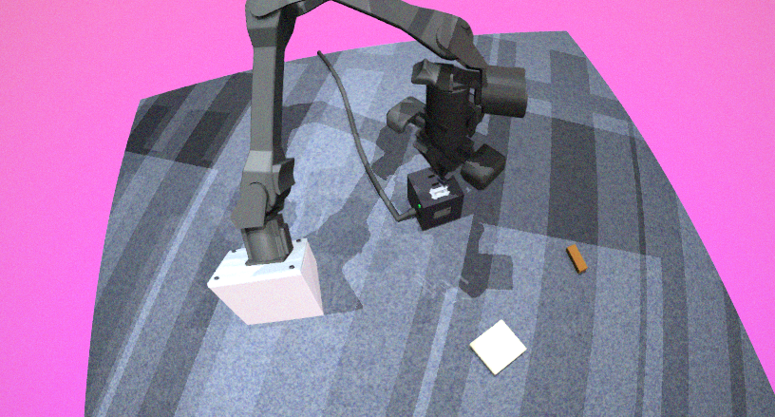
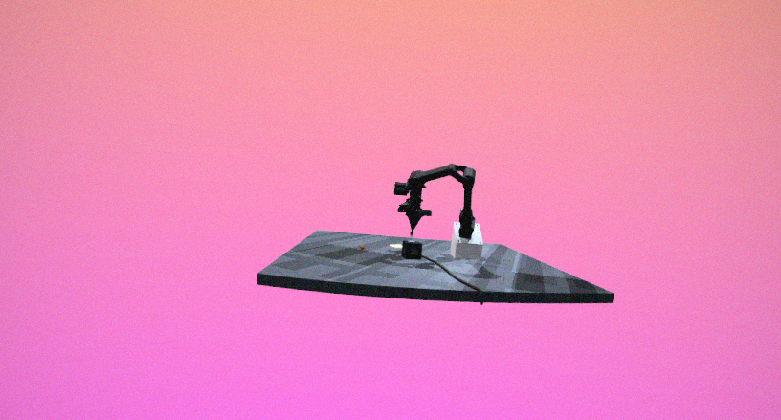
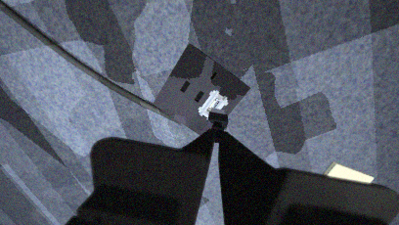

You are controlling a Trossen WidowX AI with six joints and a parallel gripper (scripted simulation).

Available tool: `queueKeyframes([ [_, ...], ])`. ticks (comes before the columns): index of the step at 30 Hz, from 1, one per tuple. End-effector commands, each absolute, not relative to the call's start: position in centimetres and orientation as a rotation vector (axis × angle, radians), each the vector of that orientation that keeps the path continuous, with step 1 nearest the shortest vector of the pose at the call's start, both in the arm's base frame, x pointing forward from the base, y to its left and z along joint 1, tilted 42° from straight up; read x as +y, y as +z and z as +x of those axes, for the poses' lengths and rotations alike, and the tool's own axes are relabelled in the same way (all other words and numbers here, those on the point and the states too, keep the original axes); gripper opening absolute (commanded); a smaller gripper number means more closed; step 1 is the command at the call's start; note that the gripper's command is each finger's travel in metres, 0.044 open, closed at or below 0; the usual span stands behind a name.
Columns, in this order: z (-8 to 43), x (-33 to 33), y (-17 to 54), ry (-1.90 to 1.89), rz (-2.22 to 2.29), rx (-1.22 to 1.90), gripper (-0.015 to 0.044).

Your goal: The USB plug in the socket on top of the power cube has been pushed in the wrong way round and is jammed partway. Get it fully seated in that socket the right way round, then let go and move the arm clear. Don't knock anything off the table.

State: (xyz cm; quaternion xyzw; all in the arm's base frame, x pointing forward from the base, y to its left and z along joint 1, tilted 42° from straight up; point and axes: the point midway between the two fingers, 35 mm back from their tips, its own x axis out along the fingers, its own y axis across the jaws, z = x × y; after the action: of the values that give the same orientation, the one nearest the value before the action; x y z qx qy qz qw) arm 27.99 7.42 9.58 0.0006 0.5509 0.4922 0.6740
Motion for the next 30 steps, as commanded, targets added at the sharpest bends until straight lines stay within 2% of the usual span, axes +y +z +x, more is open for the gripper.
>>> queueKeyframes([
  [1, 27.99, 7.4, 9.56, 1.029, 0.094, 1.306, 0.0],
  [30, 27.99, 7.4, 9.56, 0.484, 0.666, 1.635, 0.0],
])
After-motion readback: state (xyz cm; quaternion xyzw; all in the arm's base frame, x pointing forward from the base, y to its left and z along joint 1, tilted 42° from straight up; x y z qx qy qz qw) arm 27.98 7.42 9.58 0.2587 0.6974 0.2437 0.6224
